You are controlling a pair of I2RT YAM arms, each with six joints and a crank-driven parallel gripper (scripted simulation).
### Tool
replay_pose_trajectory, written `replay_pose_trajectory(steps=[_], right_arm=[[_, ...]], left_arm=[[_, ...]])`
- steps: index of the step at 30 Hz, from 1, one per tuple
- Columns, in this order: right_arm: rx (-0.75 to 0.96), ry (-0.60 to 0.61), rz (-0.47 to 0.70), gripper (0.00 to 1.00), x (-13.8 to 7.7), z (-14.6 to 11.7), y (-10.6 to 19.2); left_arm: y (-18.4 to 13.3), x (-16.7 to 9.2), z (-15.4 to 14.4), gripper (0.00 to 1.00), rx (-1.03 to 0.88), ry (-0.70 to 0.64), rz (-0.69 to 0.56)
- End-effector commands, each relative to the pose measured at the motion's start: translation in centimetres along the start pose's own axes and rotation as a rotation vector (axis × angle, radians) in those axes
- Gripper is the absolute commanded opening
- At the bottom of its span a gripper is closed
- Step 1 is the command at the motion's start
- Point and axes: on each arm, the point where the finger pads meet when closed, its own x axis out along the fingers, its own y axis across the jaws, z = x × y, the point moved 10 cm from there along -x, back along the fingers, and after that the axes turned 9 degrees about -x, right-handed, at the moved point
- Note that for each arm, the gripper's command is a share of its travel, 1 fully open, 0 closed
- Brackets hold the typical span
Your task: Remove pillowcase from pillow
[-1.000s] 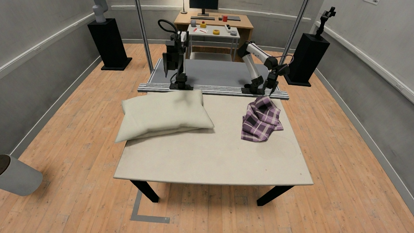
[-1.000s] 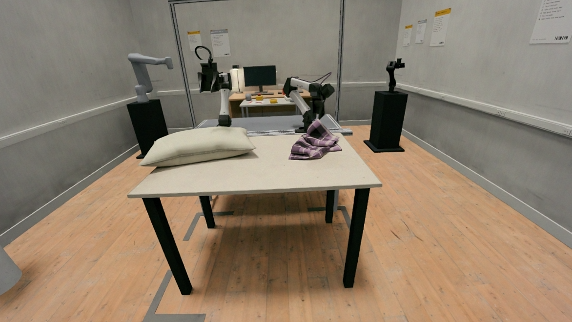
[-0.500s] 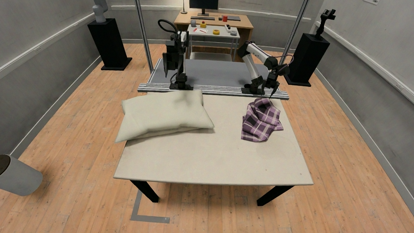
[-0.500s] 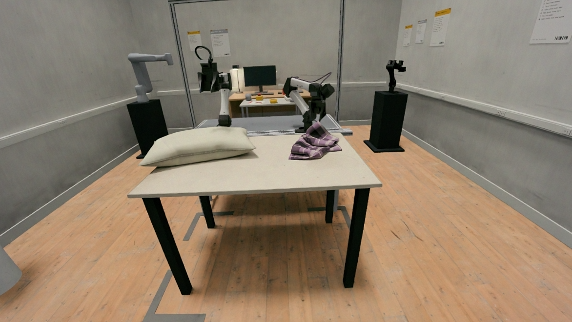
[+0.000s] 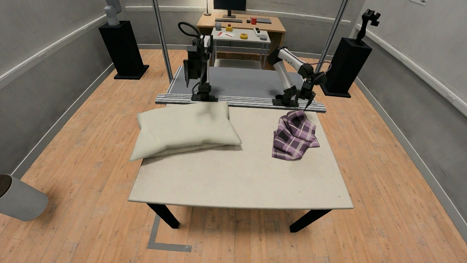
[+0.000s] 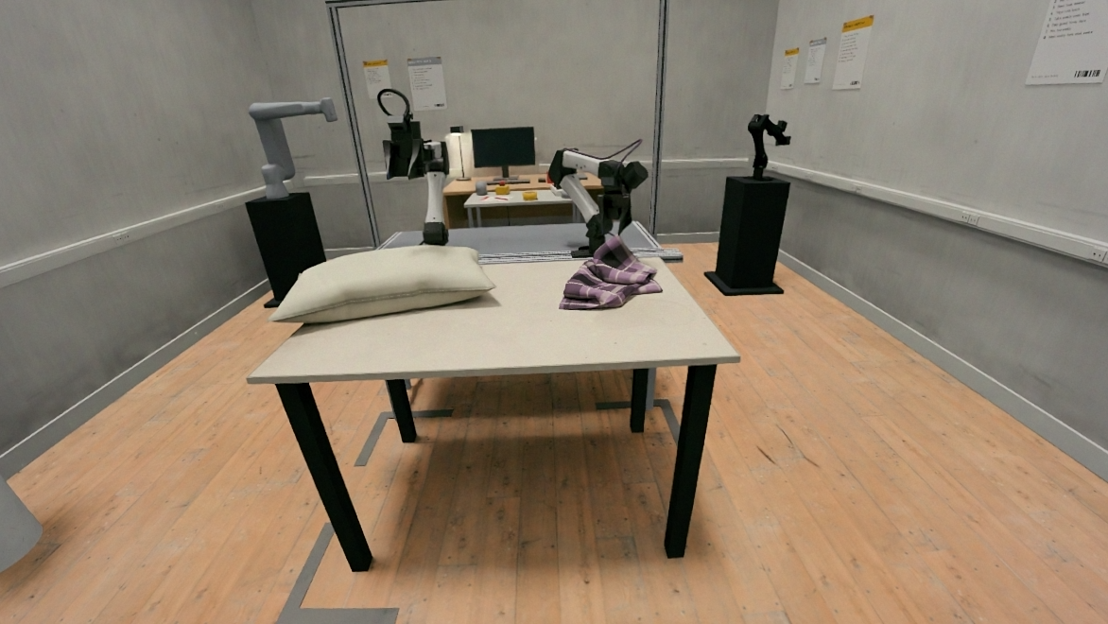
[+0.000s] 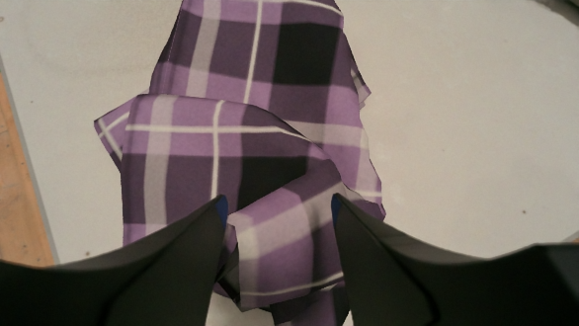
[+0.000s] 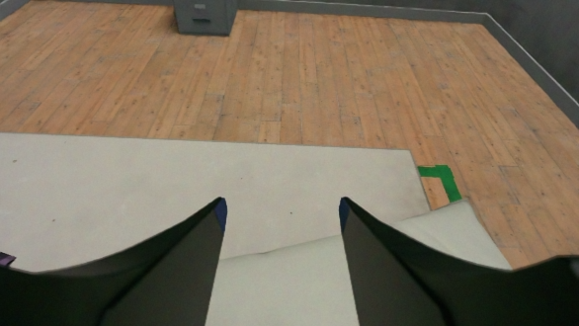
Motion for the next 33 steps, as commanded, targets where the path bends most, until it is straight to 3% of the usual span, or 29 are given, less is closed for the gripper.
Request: replay_pose_trajectory(steps=[1,33], right_arm=[[-0.009,0.013,-0.013,0.63,0.1,-0.6,-0.1],[-0.009,0.013,-0.013,0.63,0.1,-0.6,-0.1]], left_arm=[[0.1,-0.6,1.5,0.63,0.022,-0.017,0.011],[-0.6,-2.5,5.3,0.63,0.028,-0.020,0.010]])
